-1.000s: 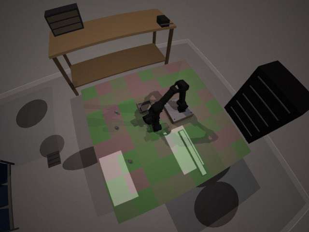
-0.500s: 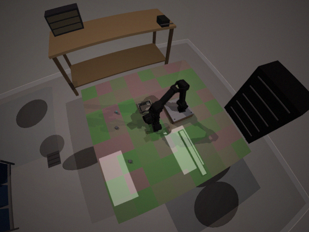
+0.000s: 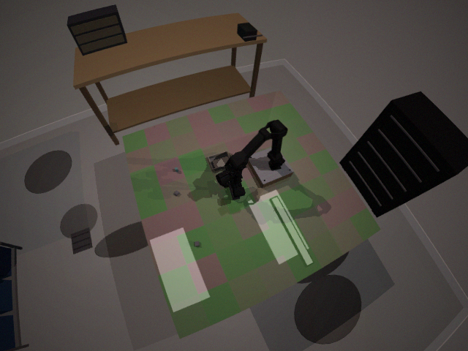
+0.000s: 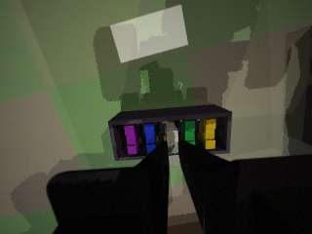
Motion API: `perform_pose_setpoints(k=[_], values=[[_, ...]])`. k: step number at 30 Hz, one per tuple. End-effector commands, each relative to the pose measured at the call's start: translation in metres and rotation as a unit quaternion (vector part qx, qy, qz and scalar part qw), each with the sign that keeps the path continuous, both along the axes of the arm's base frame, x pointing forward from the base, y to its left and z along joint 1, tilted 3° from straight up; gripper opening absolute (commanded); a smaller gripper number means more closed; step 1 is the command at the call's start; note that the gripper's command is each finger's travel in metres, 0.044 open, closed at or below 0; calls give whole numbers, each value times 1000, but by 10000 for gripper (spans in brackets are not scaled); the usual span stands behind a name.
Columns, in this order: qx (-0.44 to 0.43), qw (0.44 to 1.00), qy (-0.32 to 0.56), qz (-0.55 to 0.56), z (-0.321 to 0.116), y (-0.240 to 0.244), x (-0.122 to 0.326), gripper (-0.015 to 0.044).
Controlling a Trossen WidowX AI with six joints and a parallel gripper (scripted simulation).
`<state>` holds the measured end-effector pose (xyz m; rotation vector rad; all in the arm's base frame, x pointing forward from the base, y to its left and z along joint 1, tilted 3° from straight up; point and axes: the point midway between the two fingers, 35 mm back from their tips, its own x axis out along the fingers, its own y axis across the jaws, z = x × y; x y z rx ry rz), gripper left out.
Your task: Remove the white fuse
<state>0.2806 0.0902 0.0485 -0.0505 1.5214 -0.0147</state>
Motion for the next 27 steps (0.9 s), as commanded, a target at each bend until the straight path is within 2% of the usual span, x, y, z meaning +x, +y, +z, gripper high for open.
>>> perform_pose_setpoints(k=[1, 27], values=[[1, 1000, 1, -2, 2, 0, -1, 0], [1, 1000, 1, -2, 15, 1, -2, 0]])
